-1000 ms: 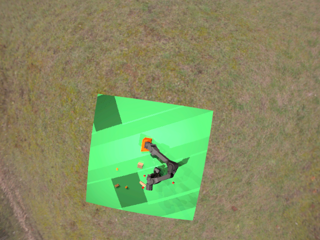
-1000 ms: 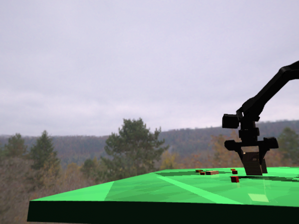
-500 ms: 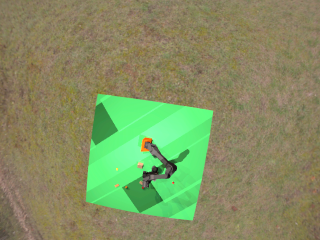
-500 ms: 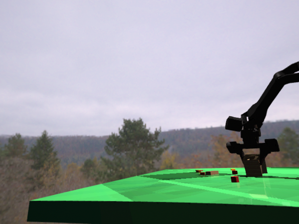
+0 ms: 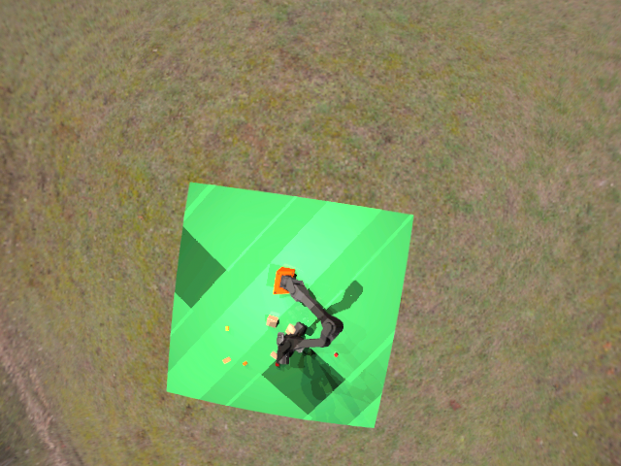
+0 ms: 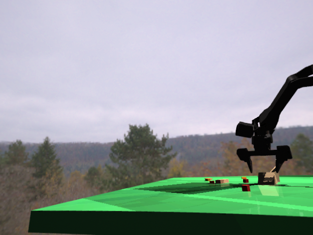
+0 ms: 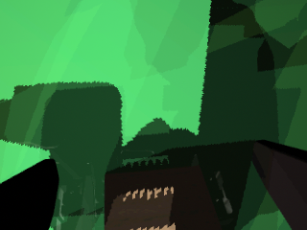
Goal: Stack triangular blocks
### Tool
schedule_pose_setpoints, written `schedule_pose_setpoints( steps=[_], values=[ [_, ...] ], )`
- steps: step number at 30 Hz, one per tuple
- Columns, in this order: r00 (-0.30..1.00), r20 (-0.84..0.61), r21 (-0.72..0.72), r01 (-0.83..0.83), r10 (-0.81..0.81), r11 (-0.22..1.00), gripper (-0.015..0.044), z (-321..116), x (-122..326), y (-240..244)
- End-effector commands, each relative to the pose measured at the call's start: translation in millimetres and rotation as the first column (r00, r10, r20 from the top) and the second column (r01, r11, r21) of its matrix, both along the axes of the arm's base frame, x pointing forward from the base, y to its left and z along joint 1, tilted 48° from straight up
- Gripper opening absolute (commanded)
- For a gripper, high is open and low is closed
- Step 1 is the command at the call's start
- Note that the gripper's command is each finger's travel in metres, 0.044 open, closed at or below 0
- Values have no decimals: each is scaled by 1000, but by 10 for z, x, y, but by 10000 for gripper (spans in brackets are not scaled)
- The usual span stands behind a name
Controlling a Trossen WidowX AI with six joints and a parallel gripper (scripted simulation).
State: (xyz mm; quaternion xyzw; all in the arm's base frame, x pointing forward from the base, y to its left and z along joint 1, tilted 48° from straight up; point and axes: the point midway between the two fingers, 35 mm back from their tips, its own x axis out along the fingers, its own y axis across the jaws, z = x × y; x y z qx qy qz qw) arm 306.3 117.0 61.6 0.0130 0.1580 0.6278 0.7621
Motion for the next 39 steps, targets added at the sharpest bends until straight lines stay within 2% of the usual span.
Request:
schedule_pose_setpoints(
  steps=[1,8,12,22,39],
  values=[
    [1000,3,-4,-1,1,1000,440,-3,1,0],
    [1000,3,-5,0,0,1000,440,-1,5,-10],
    [1000,0,-25,6,-5,1000,440,57,43,-183],
    [1000,25,-19,1,0,1000,440,596,37,-718],
    [1000,0,-4,0,0,1000,440,668,8,-742]
  ],
)
